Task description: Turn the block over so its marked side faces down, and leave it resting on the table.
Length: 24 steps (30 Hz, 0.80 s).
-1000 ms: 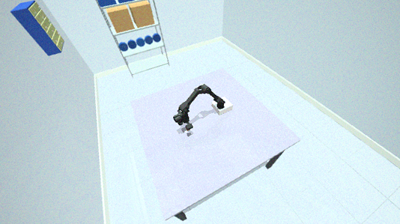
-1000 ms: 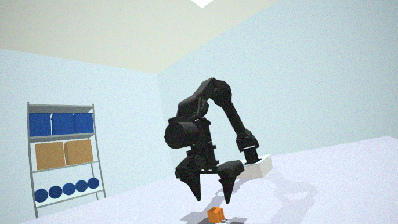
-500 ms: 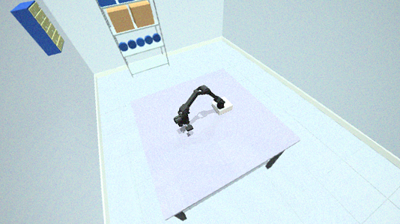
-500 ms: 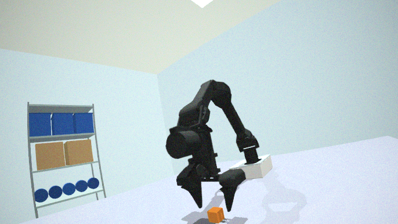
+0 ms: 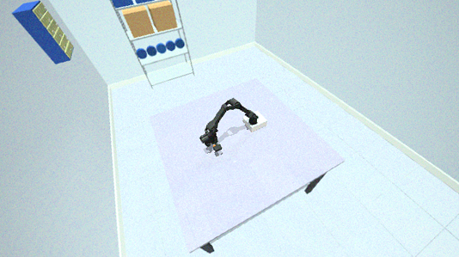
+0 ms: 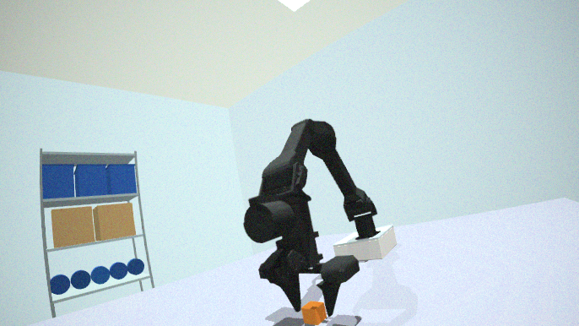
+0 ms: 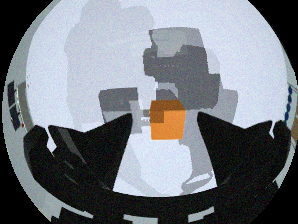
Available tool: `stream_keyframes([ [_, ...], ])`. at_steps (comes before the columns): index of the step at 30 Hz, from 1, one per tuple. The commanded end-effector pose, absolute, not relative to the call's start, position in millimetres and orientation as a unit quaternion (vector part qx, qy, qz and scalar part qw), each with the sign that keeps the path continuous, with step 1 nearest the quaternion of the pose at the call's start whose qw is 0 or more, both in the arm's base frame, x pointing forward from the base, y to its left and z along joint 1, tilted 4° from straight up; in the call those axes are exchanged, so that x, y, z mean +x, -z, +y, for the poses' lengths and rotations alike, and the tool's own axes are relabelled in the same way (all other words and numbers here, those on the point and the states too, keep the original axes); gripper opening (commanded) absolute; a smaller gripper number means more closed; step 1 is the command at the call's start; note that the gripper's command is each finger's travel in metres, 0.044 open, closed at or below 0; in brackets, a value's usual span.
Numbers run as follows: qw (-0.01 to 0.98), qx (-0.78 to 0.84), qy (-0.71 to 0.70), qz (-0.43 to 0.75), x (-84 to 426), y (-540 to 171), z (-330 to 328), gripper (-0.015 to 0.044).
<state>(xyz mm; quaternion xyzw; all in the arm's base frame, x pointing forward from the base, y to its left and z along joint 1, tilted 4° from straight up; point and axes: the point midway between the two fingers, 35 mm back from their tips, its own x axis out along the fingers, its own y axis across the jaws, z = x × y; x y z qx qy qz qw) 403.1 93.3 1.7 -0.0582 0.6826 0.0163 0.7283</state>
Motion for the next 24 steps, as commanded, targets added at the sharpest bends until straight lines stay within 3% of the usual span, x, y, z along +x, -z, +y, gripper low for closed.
stream_keyframes([
  [1,0.727,-0.059,-0.018,0.684,402,0,93,0.0230],
  [5,0.727,-0.059,-0.018,0.684,402,0,93,0.0125],
  [21,0.727,-0.059,-0.018,0.684,402,-1,93,0.0000],
  [24,0.727,-0.059,-0.018,0.684,401,-23,94,0.0000],
])
